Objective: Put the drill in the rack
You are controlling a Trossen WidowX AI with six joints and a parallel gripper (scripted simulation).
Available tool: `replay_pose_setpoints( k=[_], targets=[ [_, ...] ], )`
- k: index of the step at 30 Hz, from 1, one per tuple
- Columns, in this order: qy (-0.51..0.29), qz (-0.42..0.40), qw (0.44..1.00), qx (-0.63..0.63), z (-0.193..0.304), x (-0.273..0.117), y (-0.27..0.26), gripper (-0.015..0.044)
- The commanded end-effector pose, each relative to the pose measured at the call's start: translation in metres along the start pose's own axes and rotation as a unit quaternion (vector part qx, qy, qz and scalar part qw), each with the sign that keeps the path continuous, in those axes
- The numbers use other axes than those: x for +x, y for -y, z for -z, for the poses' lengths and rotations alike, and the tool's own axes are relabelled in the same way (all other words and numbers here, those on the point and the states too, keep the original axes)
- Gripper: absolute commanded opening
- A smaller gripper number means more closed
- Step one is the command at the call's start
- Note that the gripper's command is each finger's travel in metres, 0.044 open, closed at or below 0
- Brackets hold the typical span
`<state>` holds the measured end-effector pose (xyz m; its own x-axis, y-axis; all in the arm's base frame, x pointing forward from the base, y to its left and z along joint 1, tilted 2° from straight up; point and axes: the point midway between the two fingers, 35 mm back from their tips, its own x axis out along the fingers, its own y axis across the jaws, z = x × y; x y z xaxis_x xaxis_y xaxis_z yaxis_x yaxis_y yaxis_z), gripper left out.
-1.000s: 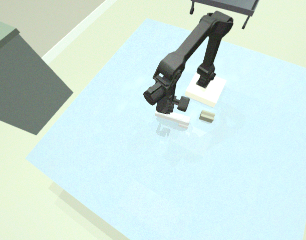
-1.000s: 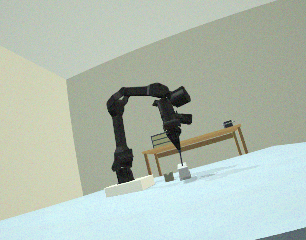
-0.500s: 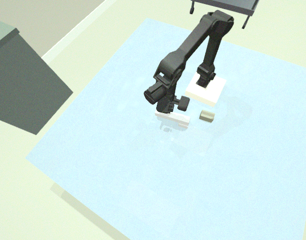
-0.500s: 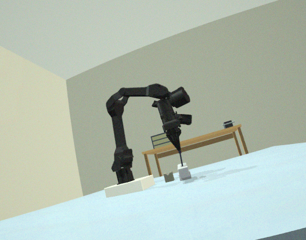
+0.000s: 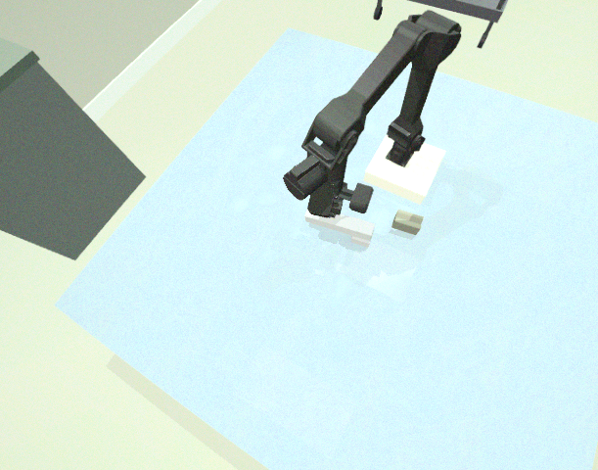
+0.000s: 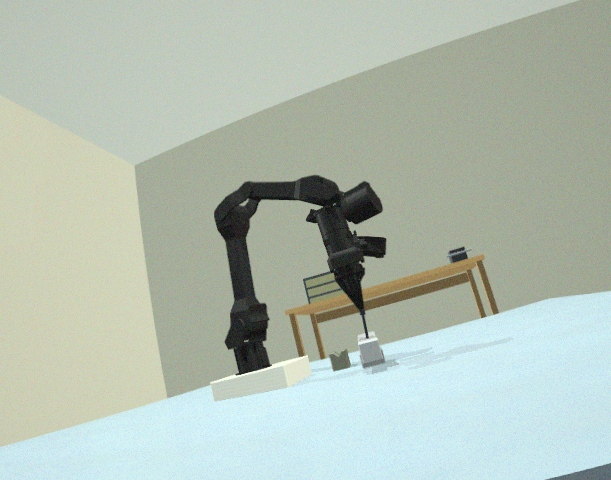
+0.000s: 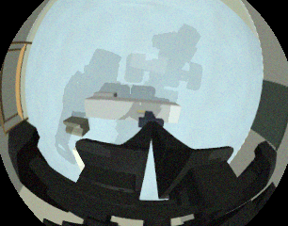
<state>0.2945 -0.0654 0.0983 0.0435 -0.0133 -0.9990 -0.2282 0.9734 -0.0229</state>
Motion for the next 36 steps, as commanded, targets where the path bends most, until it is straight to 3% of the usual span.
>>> replay_pose_setpoints(
  k=[1,10,20,24,27,29,33,36],
  targets=[
    [-0.022,-0.005,1.000,0.001,0.007,0.019,0.001,0.0000],
    [-0.022,-0.005,1.000,0.001,0.008,0.026,0.001,0.0000],
    [-0.022,-0.005,1.000,0.001,-0.003,-0.051,0.002,0.0263],
    [-0.018,-0.006,1.000,-0.012,-0.005,-0.042,0.000,0.0368],
    [-0.015,-0.006,0.987,-0.162,-0.014,-0.027,-0.032,0.0440],
    [-0.012,-0.008,0.957,-0.290,-0.018,-0.014,-0.061,0.0440],
    [-0.009,-0.015,0.850,-0.527,-0.014,0.014,-0.119,0.0440],
    [-0.008,-0.021,0.771,-0.636,-0.006,0.028,-0.147,0.0440]
  ],
)
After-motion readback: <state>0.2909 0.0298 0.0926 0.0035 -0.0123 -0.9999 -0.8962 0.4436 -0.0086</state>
